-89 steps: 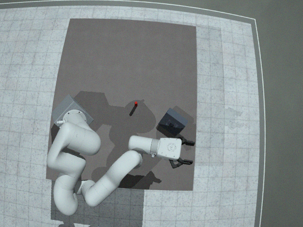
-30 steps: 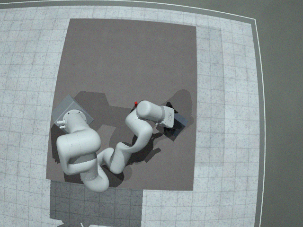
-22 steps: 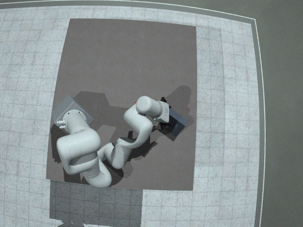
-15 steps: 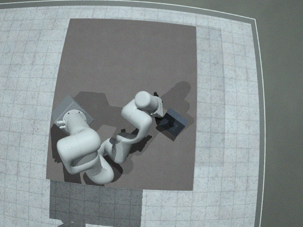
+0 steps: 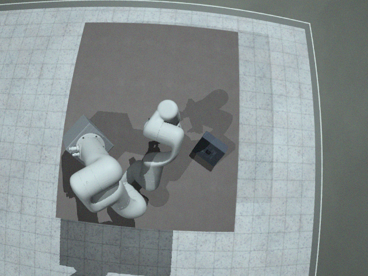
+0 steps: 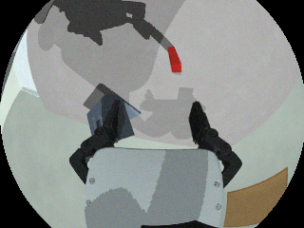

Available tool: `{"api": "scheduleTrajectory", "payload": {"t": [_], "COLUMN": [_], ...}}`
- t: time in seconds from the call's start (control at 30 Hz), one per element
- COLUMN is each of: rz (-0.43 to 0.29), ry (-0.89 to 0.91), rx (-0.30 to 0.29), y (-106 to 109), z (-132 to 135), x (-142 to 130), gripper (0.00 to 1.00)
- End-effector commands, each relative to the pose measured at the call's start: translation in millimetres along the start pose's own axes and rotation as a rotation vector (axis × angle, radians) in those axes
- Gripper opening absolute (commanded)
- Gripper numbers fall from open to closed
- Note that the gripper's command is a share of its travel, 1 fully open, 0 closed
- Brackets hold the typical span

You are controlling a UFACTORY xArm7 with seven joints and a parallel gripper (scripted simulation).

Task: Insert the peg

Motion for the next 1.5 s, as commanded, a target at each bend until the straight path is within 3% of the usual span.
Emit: {"api": "scheduleTrajectory", "payload": {"t": [0.0, 0.27, 1.47], "rz": [0.1, 0.111, 0.111], "ry": [0.092, 0.106, 0.106], "rx": [-0.042, -0.046, -0.046], "y": [9, 10, -42], "z": [23, 26, 28], "x": [17, 19, 25], "gripper": [1.0, 1.0, 1.0]}}
Point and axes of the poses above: the point where the finger pads meet when closed, its own y axis back along the fingers, its own z axis across the jaws, x = y × z, the point moved 10 cm from there along y, back along the fingers, and after that the axes turned 11 degrees about y, right-handed, at the moved point
